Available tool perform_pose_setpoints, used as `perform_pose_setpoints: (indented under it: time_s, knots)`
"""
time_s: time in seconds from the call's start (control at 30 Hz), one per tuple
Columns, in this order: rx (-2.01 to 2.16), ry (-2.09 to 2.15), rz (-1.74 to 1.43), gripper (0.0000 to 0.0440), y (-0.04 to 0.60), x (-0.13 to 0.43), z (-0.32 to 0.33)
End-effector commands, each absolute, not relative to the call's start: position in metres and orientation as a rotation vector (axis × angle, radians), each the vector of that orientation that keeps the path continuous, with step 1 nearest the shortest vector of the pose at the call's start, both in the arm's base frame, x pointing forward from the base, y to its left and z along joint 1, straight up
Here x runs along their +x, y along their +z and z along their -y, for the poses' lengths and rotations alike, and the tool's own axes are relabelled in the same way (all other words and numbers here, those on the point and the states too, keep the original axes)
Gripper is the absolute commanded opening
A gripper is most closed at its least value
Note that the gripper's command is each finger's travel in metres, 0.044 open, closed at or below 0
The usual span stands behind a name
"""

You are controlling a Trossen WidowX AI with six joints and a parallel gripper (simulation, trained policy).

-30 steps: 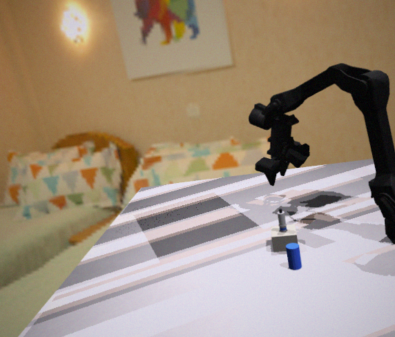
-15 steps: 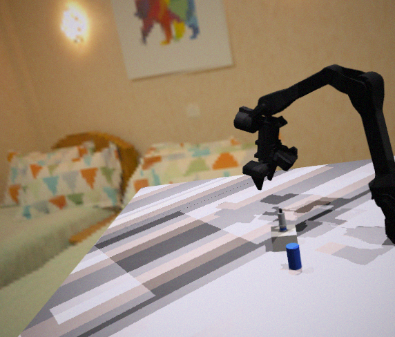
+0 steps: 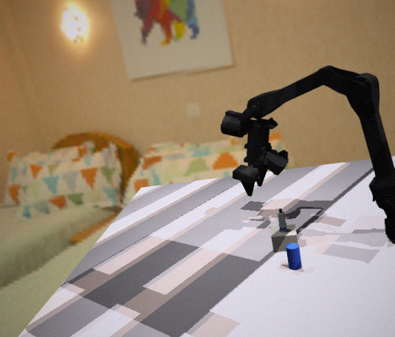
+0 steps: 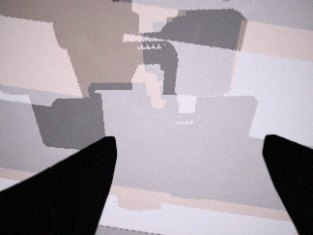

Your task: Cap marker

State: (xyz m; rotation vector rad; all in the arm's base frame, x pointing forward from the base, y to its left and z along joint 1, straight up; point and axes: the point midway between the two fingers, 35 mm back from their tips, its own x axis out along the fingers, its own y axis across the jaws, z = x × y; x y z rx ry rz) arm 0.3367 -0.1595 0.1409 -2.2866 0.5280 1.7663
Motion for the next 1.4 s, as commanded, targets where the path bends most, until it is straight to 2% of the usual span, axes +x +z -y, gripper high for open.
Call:
perform_pose_setpoints:
  time_s: [0.0,1.37]
  knots:
    - [-2.292,1.783,-0.496,0.0327,0.142,0.344,0.144]
    - [-2.378,2.063,-0.005,0.0339,0.147,0.357,0.000]
